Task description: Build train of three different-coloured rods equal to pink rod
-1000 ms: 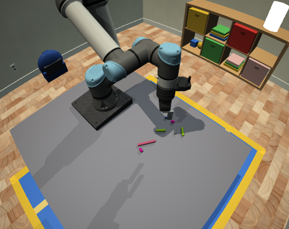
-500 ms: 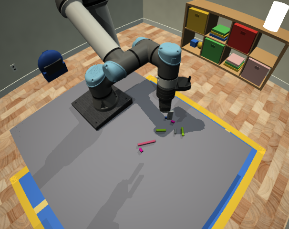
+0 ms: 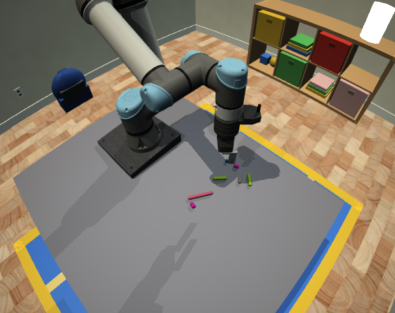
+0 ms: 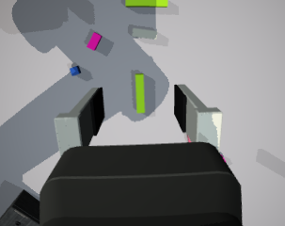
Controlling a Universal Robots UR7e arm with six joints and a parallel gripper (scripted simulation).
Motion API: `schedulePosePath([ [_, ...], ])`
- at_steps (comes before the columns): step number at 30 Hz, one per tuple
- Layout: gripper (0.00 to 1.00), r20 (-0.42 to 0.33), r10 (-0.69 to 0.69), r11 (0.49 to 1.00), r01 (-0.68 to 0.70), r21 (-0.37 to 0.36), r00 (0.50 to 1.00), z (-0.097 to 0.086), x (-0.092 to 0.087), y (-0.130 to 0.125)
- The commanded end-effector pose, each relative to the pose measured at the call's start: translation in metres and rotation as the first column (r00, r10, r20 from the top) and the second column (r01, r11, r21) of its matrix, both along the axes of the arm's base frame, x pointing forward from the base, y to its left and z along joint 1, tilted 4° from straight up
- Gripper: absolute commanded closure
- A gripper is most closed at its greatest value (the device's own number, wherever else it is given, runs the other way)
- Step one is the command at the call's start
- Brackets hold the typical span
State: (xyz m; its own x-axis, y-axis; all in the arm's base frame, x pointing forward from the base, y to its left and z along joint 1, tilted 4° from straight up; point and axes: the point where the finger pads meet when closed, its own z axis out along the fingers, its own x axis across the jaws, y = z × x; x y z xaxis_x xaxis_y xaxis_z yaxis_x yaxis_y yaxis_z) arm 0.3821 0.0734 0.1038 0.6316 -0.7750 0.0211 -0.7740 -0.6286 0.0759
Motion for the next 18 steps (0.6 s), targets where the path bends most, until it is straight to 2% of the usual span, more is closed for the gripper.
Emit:
schedulePosePath([
  [1, 0.00, 0.001, 0.000, 1.000, 0.000, 0.000, 1.000, 0.0004, 0.0004, 0.0000],
  [18, 0.00, 0.002, -0.005, 1.000, 0.005, 0.000, 1.000, 0.0001, 0.0003, 0.0002],
])
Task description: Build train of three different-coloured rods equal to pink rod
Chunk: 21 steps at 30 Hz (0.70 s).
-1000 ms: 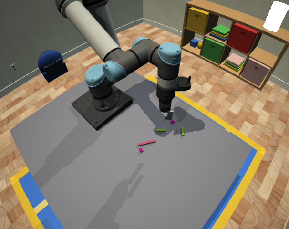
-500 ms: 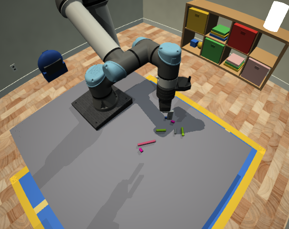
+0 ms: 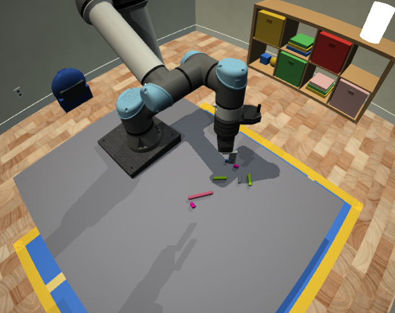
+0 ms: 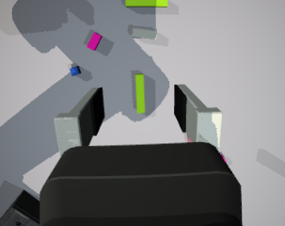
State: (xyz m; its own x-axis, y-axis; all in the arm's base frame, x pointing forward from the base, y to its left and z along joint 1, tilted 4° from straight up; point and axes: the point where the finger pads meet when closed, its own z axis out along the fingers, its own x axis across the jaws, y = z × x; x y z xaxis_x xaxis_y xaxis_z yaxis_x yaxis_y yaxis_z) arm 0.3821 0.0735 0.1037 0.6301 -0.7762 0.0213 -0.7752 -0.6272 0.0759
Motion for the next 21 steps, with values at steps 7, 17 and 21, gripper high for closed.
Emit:
schedulePosePath([
  [7, 0.00, 0.005, -0.057, 0.998, 0.057, -0.002, 0.998, -0.003, 0.000, 0.003],
  [17, 0.00, 0.016, -0.216, 0.976, 0.216, -0.008, 0.976, -0.013, -0.002, 0.012],
  [21, 0.00, 0.025, -0.329, 0.944, 0.330, -0.011, 0.944, -0.020, -0.004, 0.018],
])
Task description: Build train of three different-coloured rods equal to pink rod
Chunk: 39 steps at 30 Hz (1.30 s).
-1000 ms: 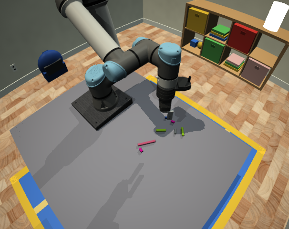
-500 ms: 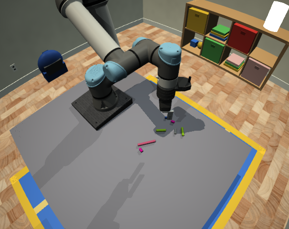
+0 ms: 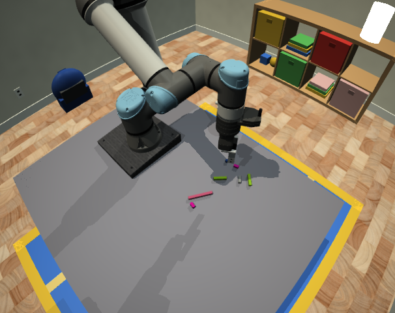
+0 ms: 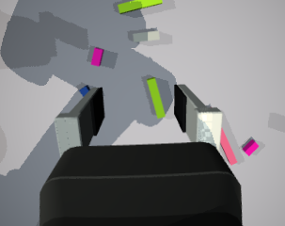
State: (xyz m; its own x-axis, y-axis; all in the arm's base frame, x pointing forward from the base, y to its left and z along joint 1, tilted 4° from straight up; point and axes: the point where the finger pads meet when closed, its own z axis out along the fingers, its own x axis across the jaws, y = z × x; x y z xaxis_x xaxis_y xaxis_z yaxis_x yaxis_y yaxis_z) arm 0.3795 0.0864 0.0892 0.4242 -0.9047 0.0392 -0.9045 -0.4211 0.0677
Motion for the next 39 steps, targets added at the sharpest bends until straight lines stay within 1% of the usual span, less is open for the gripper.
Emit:
schedulePosePath([
  [1, 0.00, 0.009, -0.125, 0.992, 0.125, -0.005, 0.992, -0.007, -0.002, 0.006],
  [5, 0.00, 0.019, -0.261, 0.965, 0.261, -0.009, 0.965, -0.015, -0.006, 0.013],
  [10, 0.00, 0.033, -0.434, 0.900, 0.435, -0.012, 0.900, -0.026, -0.013, 0.022],
  [12, 0.00, 0.033, -0.434, 0.900, 0.435, -0.012, 0.900, -0.026, -0.013, 0.022],
  [18, 0.00, 0.050, -0.617, 0.786, 0.618, -0.013, 0.785, -0.038, -0.023, 0.031],
  [23, 0.00, 0.062, -0.732, 0.680, 0.733, -0.012, 0.679, -0.046, -0.031, 0.038],
  [27, 0.00, 0.069, -0.796, 0.603, 0.798, -0.010, 0.602, -0.051, -0.038, 0.042],
  [29, 0.00, 0.069, -0.796, 0.603, 0.798, -0.010, 0.602, -0.051, -0.038, 0.042],
  [34, 0.00, 0.075, -0.845, 0.530, 0.848, -0.007, 0.529, -0.056, -0.043, 0.046],
  [39, 0.00, 0.079, -0.868, 0.491, 0.871, -0.006, 0.490, -0.058, -0.046, 0.048],
])
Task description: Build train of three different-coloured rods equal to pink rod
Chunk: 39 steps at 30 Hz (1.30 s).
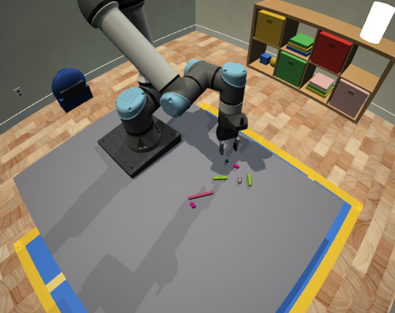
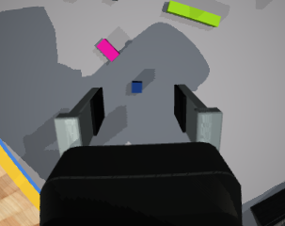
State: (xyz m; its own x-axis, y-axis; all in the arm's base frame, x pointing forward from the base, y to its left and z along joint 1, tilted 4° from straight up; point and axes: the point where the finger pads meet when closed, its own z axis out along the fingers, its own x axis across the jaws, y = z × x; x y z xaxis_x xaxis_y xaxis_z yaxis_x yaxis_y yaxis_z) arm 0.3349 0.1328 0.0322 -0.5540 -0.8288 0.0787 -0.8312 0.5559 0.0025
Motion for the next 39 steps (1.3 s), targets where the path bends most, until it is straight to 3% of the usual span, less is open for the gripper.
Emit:
schedulePosePath([
  [1, 0.00, 0.004, -0.038, 0.999, 0.038, -0.002, 0.999, -0.0015, -0.0021, 0.0016],
  [9, 0.00, 0.004, -0.047, 0.999, 0.047, -0.002, 0.999, -0.0020, -0.0027, 0.0019],
  [10, 0.46, 0.004, -0.047, 0.999, 0.047, -0.002, 0.999, -0.0020, -0.0027, 0.0019],
  [39, 0.46, 0.004, -0.047, 0.999, 0.047, -0.002, 0.999, -0.0020, -0.0027, 0.0019],
])
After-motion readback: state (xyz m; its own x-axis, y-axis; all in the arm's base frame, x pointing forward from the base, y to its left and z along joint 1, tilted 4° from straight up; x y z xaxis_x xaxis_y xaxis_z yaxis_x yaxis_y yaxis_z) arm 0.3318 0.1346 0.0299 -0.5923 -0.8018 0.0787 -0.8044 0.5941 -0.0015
